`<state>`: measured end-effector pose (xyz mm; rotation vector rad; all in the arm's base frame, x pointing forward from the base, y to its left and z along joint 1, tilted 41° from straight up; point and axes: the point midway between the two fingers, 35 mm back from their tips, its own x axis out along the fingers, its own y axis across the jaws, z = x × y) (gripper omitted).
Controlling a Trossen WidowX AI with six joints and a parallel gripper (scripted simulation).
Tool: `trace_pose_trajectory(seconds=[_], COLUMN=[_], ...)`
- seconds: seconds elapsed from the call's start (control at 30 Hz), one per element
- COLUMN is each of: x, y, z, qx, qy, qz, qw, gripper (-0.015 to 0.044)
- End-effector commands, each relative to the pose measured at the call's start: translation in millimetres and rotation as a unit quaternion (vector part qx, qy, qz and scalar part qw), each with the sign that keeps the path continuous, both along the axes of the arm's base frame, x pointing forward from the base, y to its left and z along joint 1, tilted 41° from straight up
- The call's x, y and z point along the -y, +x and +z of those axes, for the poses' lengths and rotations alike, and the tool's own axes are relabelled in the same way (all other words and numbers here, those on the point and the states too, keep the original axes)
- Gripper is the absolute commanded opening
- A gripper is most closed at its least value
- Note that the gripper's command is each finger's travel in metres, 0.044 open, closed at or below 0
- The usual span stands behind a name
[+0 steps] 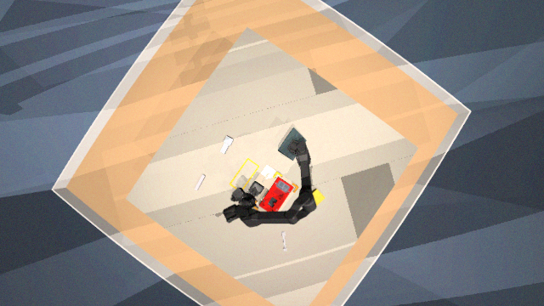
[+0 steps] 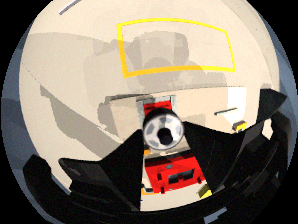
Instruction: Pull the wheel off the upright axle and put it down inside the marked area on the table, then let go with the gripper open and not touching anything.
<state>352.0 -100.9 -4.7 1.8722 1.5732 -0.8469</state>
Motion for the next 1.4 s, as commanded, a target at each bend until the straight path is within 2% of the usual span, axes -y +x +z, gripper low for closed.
trace_pose_trajectory(seconds=[0.0, 1.37], x=[1.4, 10.3], y=[0.2, -1.2], z=[1.6, 11.6], qx=[0.002, 0.001], qy=[-0.001, -0.001], qz=[0.002, 0.000], qw=[1.000, 1.000], gripper=[0.0000, 0.0000])
